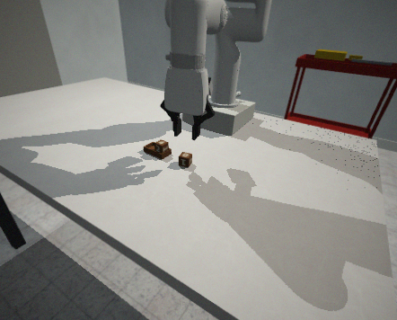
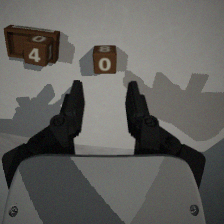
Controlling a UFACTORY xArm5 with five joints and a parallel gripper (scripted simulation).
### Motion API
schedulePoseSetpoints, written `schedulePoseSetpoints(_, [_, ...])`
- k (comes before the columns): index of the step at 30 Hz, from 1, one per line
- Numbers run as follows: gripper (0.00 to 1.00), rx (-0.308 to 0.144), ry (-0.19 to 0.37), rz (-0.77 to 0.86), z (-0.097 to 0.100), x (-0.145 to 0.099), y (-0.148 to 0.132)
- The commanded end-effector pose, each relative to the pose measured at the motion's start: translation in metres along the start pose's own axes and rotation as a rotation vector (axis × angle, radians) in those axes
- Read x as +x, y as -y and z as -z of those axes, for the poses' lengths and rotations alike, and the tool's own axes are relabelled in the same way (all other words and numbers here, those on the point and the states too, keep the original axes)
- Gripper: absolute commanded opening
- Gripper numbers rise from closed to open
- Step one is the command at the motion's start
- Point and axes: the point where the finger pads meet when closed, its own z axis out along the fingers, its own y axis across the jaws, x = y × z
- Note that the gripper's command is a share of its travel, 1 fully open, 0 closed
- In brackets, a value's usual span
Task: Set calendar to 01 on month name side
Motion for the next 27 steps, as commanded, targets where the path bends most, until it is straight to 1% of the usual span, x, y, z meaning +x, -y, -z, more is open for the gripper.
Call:
schedulePoseSetpoints(1, [0.47, 0.0, 0.003, 0.0, -0.001, -0.001, 0.0])
schedulePoseSetpoints(8, [0.47, 0.0, 0.003, 0.0, -0.006, -0.001, 0.0])
schedulePoseSetpoints(27, [0.47, 0.0, 0.003, 0.0, -0.032, -0.001, 0.001])
